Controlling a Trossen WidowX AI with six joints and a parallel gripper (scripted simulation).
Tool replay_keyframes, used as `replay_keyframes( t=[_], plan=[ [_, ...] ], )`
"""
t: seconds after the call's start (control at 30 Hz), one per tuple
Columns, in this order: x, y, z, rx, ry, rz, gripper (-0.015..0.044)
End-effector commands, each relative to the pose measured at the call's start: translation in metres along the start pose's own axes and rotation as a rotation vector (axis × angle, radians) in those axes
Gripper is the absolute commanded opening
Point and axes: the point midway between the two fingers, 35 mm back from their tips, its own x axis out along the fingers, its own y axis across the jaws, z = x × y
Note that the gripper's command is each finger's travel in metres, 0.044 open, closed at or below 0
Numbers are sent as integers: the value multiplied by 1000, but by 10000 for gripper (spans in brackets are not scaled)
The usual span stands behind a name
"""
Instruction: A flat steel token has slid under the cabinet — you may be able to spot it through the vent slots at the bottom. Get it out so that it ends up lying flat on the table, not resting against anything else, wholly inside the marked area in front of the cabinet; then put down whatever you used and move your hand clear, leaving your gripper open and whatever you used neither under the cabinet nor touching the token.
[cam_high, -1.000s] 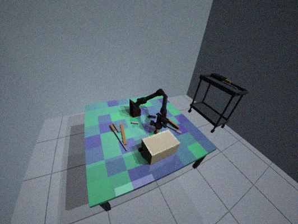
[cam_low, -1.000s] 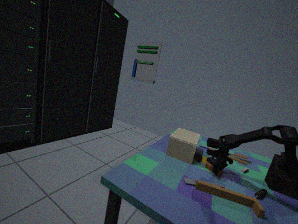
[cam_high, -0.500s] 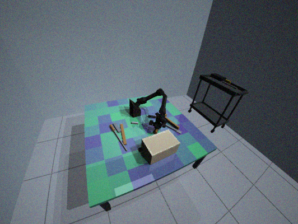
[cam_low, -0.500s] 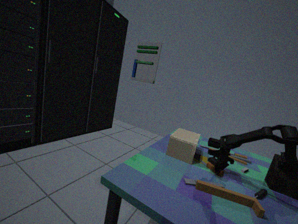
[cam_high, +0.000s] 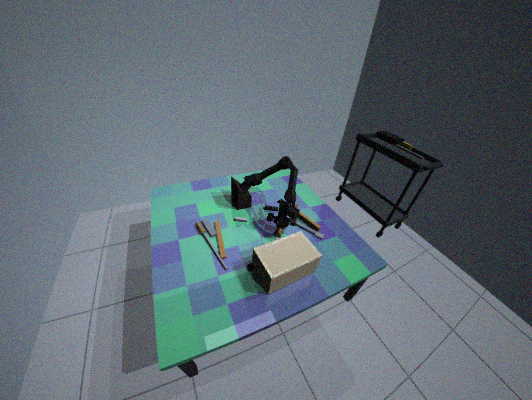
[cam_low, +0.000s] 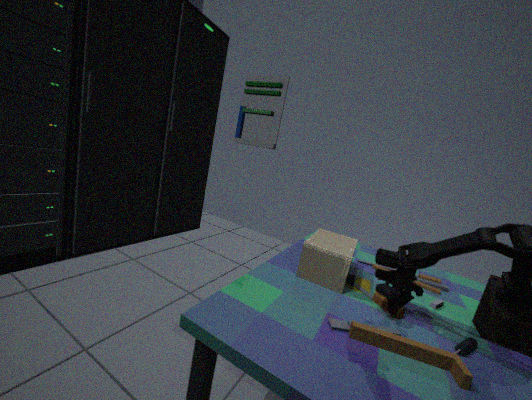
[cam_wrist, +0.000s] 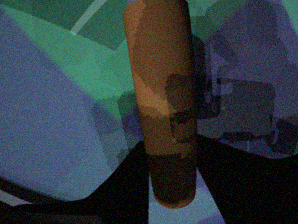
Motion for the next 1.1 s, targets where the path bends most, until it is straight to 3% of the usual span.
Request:
replay_keyframes(
  t=[0.0,1.07],
  plan=[
    [1,0,-6,0,-3,-6,0],
    [1,3,-52,1,-1,-5,0]
  ],
)
